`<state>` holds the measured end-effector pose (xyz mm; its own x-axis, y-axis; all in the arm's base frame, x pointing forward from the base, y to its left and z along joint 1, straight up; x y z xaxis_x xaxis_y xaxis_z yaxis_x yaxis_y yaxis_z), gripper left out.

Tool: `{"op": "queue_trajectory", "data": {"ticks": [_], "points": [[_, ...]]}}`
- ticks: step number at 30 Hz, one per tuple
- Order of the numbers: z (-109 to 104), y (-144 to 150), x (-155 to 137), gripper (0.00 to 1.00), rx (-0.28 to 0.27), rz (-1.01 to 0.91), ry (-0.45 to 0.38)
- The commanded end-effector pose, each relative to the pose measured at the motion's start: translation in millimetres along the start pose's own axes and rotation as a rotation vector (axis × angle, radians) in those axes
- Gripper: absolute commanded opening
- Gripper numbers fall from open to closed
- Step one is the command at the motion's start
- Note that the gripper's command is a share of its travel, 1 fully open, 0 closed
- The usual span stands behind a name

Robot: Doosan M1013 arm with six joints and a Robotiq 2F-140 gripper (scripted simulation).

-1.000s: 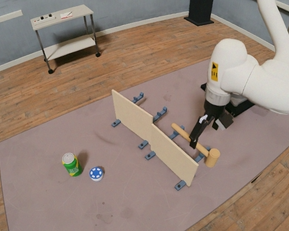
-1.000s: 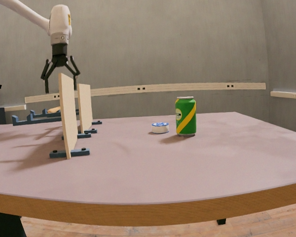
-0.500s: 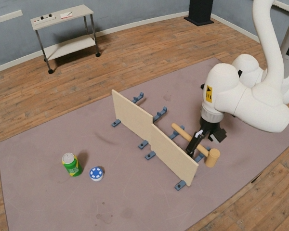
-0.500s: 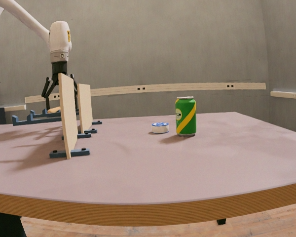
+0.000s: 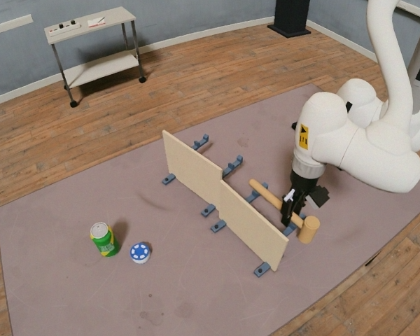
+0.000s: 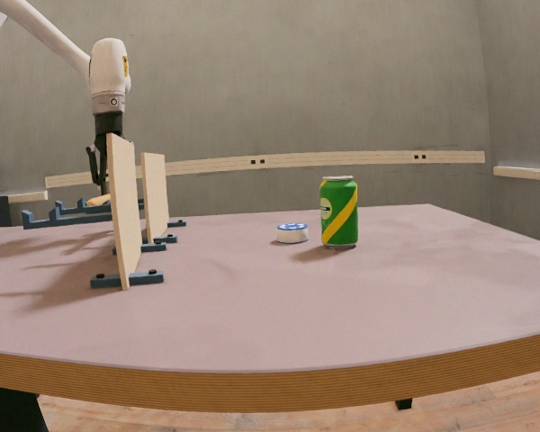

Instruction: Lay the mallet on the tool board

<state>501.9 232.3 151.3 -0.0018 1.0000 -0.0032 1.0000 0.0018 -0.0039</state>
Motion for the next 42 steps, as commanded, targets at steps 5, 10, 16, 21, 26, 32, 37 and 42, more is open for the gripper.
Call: {"op": "queue_trajectory", "data": {"ticks": [5, 10, 16, 21, 26, 32, 37, 42], "points": [[-0.5, 0.3, 0.2, 0.10, -0.001, 0.000, 0.001], [-0.5, 0.3, 0.2, 0.10, -0.001, 0.000, 0.001], [-0.5, 0.3, 0.2, 0.10, -0.001, 0.000, 0.001], [-0.5, 0.3, 0.2, 0.10, -0.001, 0.000, 0.001], [-56.0, 0.6, 0.3, 0.10, -0.001, 0.000, 0.001], [-99.2, 0.3, -0.4, 0.10, -0.001, 0.000, 0.001], [-100.6, 9.2, -20.9, 0.10, -0.001, 0.000, 0.001], [-104.7, 31.1, -85.5, 0.10, -0.001, 0.000, 0.001]]}}
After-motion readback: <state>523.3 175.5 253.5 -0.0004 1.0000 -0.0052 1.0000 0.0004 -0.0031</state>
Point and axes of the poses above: the point where the finger pads meet when closed, its own z axis out along the fingers, its own y axis across the jaws, x = y × z, the point moved 8 cm from there along -z, back along the fingers, and after that the axes turned 10 degrees about z, right-handed, at the moved point
